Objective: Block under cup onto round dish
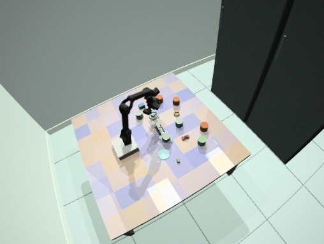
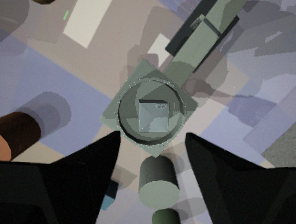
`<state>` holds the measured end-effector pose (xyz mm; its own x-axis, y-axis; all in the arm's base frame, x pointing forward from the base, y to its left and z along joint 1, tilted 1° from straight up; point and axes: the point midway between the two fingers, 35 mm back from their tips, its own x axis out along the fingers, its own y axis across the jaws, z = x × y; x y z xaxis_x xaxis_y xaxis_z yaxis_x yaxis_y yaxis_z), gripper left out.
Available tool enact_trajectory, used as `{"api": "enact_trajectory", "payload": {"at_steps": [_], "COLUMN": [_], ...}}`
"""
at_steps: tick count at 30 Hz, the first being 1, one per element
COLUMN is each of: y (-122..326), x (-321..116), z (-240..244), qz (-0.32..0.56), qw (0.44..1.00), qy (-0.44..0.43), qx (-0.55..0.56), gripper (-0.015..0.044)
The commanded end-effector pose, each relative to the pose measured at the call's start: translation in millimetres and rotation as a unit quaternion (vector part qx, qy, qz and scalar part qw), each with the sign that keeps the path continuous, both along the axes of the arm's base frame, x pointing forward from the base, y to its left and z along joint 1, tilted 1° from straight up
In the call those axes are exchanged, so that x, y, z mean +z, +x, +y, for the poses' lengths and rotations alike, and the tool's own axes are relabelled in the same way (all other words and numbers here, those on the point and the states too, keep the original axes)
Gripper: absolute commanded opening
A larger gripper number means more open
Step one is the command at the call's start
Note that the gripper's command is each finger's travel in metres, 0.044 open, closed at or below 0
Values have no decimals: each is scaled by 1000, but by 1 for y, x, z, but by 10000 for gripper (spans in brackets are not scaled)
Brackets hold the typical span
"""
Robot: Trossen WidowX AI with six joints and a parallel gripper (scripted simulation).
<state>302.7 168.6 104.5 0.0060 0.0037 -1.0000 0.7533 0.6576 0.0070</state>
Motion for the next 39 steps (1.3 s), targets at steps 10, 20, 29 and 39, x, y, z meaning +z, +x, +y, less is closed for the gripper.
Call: {"api": "enact_trajectory", "payload": {"at_steps": [10,20,29,39], "y": [1,2,1,1], "x": [-18,-35,-49,-51], "z": [-1,-1,-1,-2], "qz": [0,0,0,0], "qw": [1000,1000,1000,1000], "qy": [-2,-2,-2,-2], "qx": [-10,-10,-10,-10], "gripper": [260,260,260,135]}}
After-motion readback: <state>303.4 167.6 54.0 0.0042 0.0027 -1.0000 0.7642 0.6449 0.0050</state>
